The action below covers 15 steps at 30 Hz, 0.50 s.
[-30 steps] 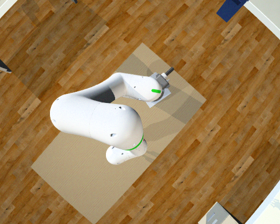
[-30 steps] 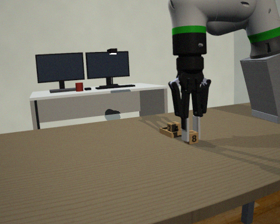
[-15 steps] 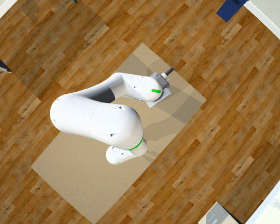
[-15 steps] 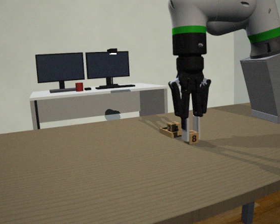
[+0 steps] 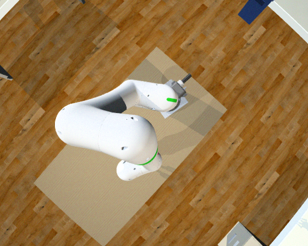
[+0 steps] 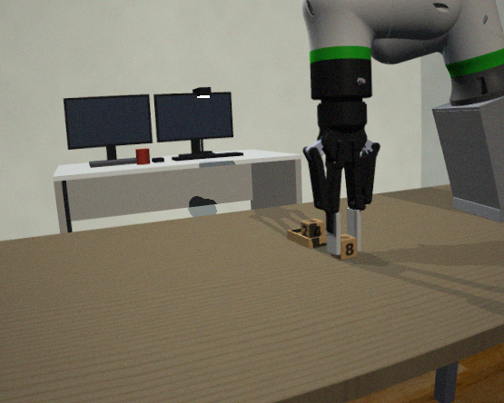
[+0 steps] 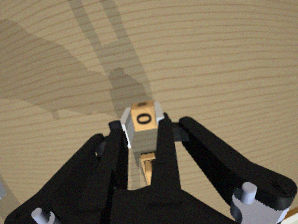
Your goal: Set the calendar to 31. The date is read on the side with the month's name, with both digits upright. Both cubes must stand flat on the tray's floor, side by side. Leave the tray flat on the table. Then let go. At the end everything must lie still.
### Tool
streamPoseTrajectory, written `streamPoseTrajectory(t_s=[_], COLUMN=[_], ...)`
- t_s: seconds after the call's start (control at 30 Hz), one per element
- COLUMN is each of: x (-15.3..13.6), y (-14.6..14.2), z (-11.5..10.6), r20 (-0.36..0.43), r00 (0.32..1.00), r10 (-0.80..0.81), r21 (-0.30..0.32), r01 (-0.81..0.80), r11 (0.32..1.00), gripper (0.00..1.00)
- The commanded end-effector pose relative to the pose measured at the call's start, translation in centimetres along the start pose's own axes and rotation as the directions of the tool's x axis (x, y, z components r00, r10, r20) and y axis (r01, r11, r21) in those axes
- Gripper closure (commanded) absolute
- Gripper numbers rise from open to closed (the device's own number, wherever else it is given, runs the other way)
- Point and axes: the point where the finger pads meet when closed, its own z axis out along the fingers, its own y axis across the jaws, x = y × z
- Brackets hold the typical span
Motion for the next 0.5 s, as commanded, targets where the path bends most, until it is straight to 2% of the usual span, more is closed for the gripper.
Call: streamPoseTrajectory(t_s=[0.0, 0.33, 0.47], x=[0.0, 0.0, 0.0], y=[0.01, 0.01, 0.01], z=[-0.01, -0.01, -0.01], r20=[0.0, 0.0, 0.0], r00=[1.0, 1.0, 1.0], r10=[0.0, 0.0, 0.0], r21=[0.0, 0.0, 0.0], r01=[0.0, 0.0, 0.0], r11=[1.0, 1.0, 1.0], gripper=[0.78, 0.71, 0.71])
